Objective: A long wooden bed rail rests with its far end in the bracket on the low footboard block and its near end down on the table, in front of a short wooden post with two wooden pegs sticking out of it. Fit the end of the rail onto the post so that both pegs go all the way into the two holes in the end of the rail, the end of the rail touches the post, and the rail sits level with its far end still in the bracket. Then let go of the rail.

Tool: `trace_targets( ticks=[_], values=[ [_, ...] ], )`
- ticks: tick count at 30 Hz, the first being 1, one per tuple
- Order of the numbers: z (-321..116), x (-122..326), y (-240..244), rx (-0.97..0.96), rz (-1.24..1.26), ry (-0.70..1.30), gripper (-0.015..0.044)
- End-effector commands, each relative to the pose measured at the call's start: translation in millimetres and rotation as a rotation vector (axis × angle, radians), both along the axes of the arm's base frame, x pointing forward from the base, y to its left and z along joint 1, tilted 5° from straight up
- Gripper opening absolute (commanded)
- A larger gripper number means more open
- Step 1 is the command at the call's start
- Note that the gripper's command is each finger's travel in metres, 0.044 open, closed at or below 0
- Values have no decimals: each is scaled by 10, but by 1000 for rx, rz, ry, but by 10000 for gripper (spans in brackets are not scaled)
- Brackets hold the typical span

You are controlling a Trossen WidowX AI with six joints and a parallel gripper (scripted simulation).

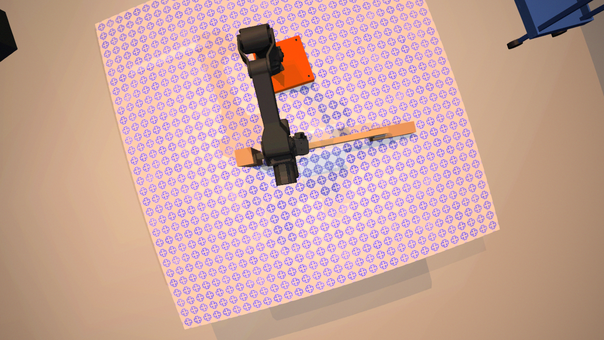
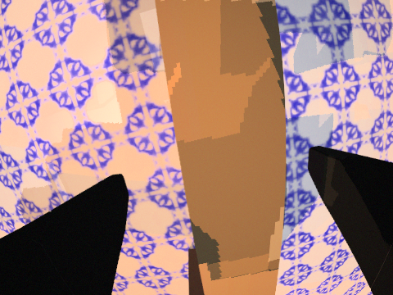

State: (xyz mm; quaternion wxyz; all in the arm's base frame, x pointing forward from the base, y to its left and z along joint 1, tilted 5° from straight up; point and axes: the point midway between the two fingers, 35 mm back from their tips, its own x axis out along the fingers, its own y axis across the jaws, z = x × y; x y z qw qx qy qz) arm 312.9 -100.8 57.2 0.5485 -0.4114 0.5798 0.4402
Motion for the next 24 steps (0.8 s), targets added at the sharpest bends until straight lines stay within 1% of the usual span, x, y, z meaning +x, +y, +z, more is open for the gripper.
trace_targets(
  ticks=[1,7,10,12,24],
  values=[
    [0,3,0,0,0,-1,440],
    [16,10,16,-1,0,-1,440],
    [229,84,227,-4,-1,-4,440],
    [295,101,294,-5,-1,-5,440],
    [295,101,294,-5,-1,-5,440]
  ],
)
